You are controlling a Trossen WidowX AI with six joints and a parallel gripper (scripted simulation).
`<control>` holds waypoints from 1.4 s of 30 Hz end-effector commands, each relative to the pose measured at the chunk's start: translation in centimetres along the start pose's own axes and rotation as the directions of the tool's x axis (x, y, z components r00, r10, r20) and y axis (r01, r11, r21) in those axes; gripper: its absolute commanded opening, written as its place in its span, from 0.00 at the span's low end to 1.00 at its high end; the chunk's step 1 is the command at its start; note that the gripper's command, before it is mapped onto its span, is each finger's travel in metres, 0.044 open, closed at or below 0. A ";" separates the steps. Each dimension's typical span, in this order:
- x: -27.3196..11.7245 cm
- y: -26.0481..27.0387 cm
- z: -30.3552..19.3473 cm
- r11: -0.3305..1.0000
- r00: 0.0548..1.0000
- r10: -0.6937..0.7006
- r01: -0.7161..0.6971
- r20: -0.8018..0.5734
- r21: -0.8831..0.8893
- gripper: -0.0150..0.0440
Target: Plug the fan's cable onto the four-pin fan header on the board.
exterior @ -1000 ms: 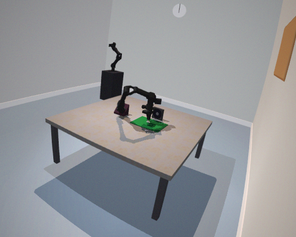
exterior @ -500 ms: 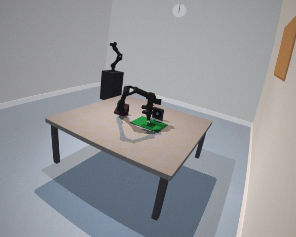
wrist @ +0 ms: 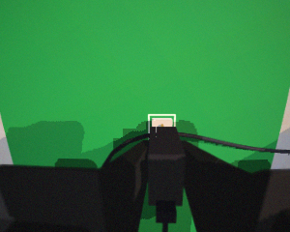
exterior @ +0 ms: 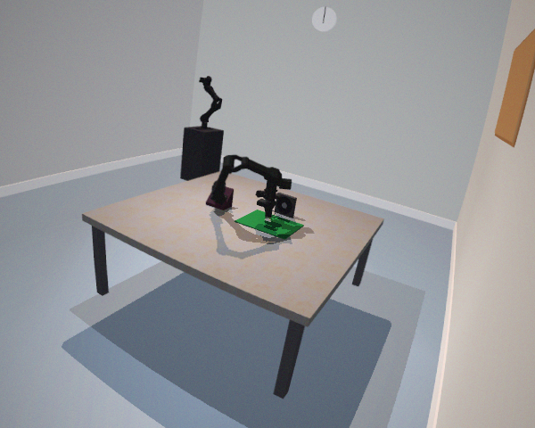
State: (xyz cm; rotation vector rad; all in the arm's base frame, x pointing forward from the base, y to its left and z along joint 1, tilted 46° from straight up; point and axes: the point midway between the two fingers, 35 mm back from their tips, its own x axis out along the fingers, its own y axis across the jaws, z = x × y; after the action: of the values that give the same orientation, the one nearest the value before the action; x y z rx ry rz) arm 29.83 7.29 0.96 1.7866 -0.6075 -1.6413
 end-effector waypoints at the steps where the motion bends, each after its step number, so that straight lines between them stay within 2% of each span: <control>1: 0.1 0.1 0.0 1.000 1.000 0.004 -0.004 -0.001 -0.004 0.25; 42: 1.9 0.1 0.0 1.000 1.000 0.005 -0.005 -0.001 -0.004 0.25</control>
State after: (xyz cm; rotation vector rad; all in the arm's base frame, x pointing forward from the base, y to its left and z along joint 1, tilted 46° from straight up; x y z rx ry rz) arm 30.00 6.28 -0.13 1.7866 -0.6022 -1.6360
